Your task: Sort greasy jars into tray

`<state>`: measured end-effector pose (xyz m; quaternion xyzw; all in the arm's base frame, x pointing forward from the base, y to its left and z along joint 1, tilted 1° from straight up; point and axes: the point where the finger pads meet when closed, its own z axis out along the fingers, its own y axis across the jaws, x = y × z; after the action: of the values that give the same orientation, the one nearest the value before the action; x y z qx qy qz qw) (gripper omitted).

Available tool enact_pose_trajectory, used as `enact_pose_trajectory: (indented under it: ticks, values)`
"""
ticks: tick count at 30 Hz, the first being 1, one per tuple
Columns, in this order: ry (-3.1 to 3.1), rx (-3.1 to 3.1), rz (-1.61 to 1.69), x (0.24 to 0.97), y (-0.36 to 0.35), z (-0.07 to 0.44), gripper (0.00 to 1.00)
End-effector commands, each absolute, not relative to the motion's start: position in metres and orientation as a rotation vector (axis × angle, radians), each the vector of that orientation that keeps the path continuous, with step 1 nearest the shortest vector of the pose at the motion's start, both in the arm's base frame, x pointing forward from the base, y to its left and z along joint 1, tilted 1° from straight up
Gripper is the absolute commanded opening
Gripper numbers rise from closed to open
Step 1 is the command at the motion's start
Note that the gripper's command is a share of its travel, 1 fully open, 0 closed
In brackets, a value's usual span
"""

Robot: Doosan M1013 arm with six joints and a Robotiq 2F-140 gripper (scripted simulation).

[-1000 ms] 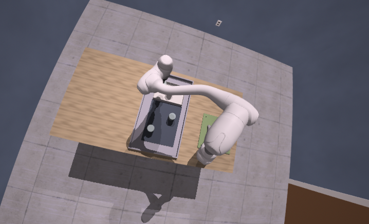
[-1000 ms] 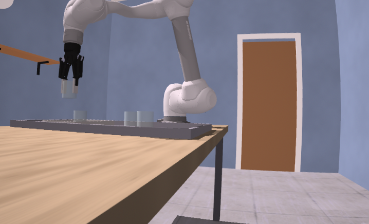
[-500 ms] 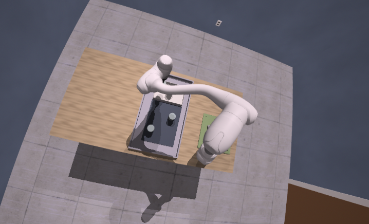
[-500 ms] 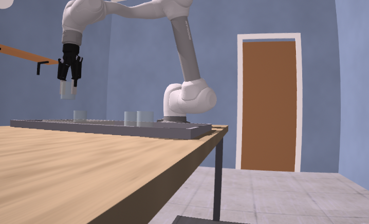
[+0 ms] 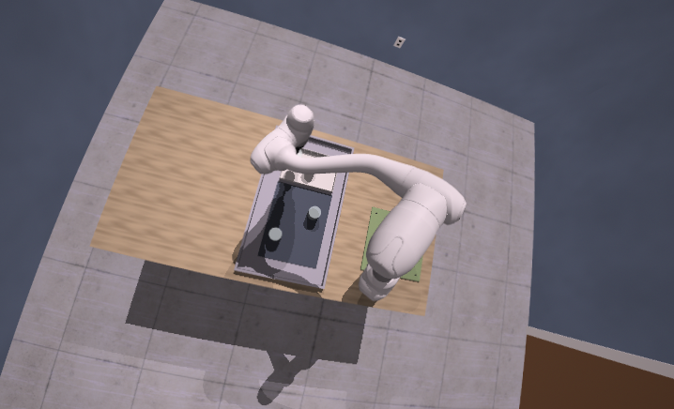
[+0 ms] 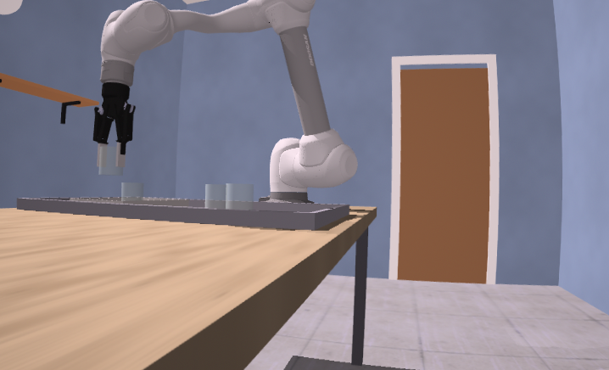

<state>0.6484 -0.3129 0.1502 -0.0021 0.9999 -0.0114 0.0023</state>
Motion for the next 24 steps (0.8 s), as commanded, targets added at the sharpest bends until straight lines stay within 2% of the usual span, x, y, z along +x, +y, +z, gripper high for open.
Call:
enact_pose_trajectory:
  ticks: [1, 24]
  values:
    - [3.141, -0.013, -0.025, 0.646, -0.312, 0.133, 0.00]
    - [3.141, -0.013, -0.025, 0.646, -0.313, 0.081, 0.00]
